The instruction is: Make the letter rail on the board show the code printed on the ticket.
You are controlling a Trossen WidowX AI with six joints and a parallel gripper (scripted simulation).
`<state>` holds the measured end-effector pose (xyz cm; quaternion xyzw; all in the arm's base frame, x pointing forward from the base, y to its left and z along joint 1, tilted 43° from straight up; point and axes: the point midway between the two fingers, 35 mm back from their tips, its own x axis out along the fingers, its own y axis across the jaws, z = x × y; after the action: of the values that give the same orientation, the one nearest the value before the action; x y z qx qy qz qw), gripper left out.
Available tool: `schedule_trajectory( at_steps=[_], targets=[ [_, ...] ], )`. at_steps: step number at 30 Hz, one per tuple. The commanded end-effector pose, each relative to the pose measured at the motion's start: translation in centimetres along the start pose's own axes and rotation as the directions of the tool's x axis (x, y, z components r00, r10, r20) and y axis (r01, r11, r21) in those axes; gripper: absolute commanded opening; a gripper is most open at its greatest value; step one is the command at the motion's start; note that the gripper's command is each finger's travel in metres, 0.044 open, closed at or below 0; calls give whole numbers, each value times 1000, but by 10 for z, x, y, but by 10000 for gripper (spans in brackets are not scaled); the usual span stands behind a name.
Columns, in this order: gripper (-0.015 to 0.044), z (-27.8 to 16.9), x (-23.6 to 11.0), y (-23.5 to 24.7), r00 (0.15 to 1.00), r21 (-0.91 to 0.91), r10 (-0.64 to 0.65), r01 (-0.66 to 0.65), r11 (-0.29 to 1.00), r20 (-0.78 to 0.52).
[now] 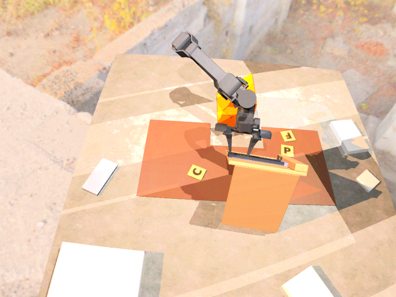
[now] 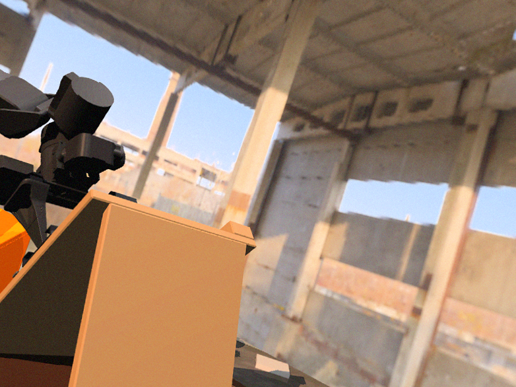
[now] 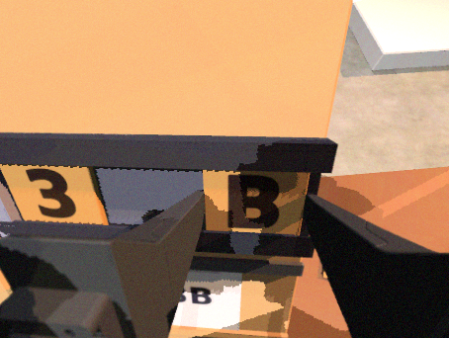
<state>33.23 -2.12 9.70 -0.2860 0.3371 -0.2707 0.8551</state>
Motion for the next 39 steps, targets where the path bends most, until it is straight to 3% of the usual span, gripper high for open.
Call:
schedule_trajectory(
  at_steps=[1, 39],
  targets=[
    [0, 3, 0, 2, 1000, 8, -5, 5, 1000, 4],
    [0, 3, 0, 23, 1000, 9, -4, 4, 1000, 4]
  ],
)
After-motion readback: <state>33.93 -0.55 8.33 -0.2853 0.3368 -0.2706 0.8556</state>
